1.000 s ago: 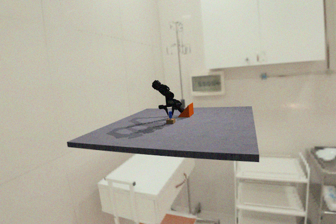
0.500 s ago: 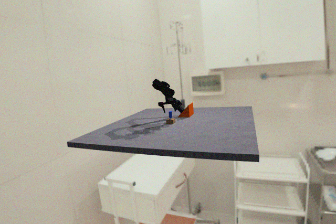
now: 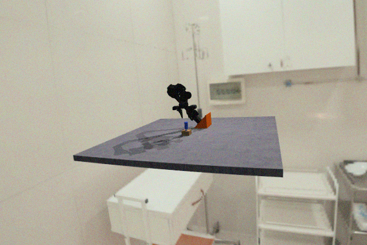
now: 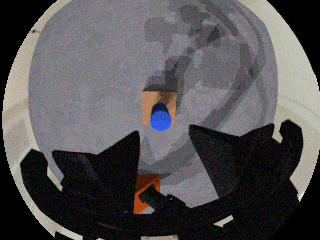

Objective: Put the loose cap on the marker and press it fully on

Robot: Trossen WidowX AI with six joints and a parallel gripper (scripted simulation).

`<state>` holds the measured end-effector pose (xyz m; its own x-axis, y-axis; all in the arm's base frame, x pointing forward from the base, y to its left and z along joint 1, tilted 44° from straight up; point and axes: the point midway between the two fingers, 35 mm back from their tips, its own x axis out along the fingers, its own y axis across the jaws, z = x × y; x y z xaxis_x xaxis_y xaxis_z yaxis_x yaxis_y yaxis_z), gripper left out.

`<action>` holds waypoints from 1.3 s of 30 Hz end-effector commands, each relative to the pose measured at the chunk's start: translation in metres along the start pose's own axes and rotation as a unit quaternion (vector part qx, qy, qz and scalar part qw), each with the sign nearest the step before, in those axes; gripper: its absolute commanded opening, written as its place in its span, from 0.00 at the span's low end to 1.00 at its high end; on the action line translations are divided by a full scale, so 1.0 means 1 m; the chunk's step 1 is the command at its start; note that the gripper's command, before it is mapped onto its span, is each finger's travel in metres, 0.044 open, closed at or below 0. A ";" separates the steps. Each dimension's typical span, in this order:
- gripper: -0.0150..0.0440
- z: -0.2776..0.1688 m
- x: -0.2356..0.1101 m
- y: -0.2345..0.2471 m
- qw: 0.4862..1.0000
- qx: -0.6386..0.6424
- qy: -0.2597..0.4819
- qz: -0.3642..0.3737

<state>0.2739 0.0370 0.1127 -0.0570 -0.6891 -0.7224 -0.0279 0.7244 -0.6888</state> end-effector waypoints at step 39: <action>0.25 -0.001 0.034 0.001 0.999 0.052 0.001 -0.002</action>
<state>0.2721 0.0175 0.0904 -0.0600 -0.6902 -0.7211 0.0795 0.7168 -0.6927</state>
